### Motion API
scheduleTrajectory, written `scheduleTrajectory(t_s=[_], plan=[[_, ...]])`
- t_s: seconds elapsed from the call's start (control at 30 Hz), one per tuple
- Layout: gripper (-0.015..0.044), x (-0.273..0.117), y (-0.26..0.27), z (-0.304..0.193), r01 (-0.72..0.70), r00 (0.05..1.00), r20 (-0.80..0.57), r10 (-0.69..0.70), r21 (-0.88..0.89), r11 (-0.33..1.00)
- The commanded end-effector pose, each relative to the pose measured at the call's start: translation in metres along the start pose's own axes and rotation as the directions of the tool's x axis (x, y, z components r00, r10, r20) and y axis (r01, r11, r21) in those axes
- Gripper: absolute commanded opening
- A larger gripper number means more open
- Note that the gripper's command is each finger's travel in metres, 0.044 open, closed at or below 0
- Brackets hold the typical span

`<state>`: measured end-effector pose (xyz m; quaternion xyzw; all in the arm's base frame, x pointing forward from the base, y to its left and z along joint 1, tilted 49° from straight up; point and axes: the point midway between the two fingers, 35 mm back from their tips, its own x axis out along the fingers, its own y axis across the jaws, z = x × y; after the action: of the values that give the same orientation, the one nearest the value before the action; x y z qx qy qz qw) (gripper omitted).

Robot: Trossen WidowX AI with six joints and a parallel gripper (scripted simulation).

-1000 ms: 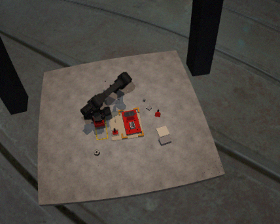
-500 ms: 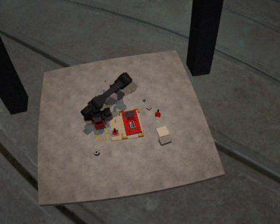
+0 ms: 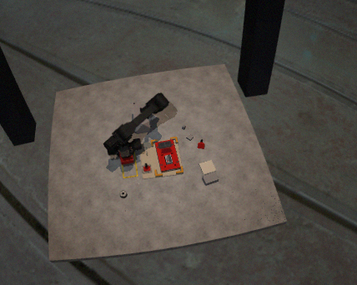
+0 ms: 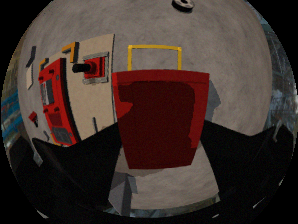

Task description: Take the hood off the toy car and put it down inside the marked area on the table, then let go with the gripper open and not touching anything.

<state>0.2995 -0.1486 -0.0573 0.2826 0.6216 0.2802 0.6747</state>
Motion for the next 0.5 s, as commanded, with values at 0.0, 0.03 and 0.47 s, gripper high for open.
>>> scheduleTrajectory(t_s=[0.0, 0.03, 0.47], plan=[[0.0000, 0.004, 0.000, 0.000, -0.003, 1.000, 0.001, 0.003, 0.005, 1.000], [0.0000, 0.004, 0.000, 0.000, -0.003, 1.000, 0.001, 0.003, 0.005, 1.000], [0.0000, 0.014, 0.000, 0.000, -0.004, 1.000, 0.001, 0.004, 0.005, 1.000]])
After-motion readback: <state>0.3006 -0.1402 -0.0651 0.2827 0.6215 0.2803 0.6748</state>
